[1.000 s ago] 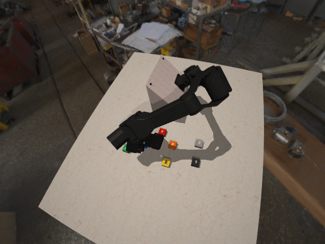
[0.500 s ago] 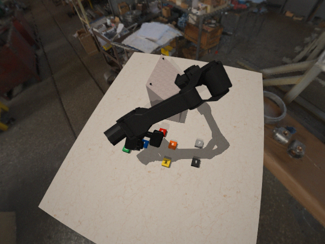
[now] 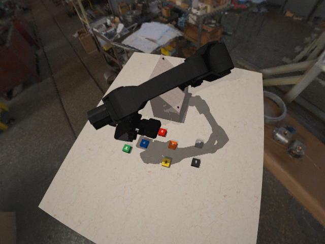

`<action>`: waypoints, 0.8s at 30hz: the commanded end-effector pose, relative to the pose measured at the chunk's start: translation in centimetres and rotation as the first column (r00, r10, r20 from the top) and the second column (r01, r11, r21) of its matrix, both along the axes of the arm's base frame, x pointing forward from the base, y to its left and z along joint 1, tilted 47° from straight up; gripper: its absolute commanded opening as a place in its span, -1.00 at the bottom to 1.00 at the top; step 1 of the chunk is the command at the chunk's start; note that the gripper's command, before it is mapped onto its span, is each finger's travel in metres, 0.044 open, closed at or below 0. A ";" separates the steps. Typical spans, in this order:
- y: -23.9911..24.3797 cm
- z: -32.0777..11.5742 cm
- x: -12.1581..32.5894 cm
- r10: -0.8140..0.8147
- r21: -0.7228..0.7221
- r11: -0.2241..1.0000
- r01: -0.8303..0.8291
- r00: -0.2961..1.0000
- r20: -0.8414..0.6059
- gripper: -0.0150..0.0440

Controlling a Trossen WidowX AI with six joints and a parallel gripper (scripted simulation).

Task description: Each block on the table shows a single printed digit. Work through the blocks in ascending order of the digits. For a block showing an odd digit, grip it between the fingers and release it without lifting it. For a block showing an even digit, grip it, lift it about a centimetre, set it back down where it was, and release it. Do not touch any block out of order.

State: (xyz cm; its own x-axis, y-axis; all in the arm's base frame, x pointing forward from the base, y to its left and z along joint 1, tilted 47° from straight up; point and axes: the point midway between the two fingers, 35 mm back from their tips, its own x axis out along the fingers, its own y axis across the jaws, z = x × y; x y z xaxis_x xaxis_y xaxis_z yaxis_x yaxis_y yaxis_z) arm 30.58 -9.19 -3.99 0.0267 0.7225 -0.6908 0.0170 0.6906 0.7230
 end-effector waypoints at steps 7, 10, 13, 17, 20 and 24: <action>-0.1 0.0 0.0 0.013 0.001 1.000 -0.013 1.000 -0.005 -0.08; -1.3 -1.0 1.5 0.011 -0.001 1.000 -0.011 1.000 -0.004 -0.08; -2.8 -2.4 3.2 0.010 -0.002 1.000 -0.010 1.000 -0.003 -0.08; -4.5 -4.3 4.9 0.012 -0.002 1.000 -0.012 1.000 -0.002 -0.08; -4.8 -4.7 5.2 0.013 -0.002 1.000 -0.013 1.000 -0.002 -0.08; -2.6 -6.9 5.5 0.013 -0.003 1.000 -0.013 1.000 -0.001 0.18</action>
State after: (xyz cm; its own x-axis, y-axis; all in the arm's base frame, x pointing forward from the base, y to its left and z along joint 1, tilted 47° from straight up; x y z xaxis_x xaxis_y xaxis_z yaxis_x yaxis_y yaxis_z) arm 35.74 -13.57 -9.11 0.0263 0.7163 -0.6973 0.0098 0.6973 0.7167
